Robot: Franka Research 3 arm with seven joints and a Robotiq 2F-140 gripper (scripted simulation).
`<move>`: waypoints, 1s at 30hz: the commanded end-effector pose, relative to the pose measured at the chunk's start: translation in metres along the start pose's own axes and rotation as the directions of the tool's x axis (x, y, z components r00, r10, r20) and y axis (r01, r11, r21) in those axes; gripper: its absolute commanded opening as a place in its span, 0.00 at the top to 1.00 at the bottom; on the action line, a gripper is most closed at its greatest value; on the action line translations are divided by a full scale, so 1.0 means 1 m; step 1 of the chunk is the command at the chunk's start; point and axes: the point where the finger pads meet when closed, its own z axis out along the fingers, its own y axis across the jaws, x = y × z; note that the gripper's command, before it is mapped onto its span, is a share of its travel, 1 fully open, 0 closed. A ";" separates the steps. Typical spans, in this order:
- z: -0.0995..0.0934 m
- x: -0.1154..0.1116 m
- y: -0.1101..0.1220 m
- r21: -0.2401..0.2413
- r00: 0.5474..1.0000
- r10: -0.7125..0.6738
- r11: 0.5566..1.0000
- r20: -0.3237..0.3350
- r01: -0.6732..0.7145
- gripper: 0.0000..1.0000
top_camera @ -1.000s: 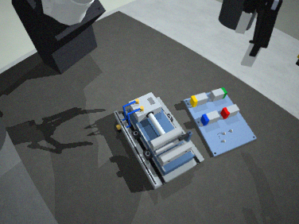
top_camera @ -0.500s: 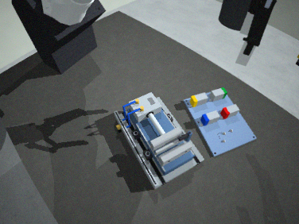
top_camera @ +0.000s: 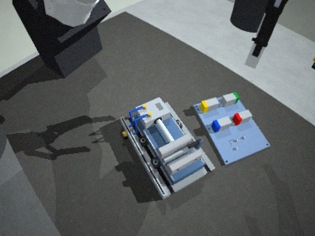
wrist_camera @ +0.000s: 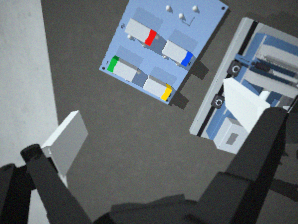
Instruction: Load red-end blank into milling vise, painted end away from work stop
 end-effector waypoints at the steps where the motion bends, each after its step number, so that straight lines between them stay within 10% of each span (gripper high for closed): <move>1: 0.000 0.001 -0.001 0.002 0.999 0.032 0.999 -0.004 -0.032 0.00; 30: 0.000 0.000 0.000 0.002 0.906 0.423 0.906 0.000 -0.423 0.00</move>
